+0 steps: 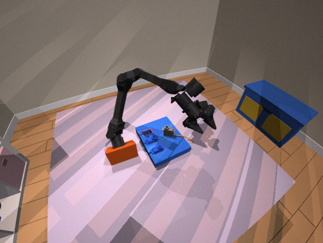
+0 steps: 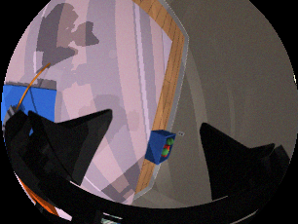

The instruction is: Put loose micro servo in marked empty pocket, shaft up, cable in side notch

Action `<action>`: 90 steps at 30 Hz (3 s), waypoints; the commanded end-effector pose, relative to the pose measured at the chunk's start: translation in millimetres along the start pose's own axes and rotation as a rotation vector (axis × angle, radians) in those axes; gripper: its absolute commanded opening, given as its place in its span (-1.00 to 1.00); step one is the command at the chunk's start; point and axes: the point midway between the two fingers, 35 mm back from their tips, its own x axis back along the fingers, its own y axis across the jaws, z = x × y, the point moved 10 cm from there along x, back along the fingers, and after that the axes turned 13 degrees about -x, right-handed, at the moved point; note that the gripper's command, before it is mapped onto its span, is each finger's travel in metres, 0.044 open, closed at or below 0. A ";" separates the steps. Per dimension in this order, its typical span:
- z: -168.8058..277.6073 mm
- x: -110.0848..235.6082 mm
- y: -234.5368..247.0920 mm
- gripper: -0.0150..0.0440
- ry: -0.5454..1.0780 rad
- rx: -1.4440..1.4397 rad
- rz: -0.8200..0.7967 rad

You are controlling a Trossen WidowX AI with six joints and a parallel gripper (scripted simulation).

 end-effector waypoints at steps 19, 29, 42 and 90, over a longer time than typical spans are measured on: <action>8.1 17.5 63.4 1.00 0.291 -0.418 -0.410; 11.6 30.8 89.8 1.00 0.496 -0.632 -0.547; 13.0 51.9 118.4 1.00 0.795 -0.906 -0.651; 28.0 26.9 153.8 -0.14 0.799 -0.910 -0.653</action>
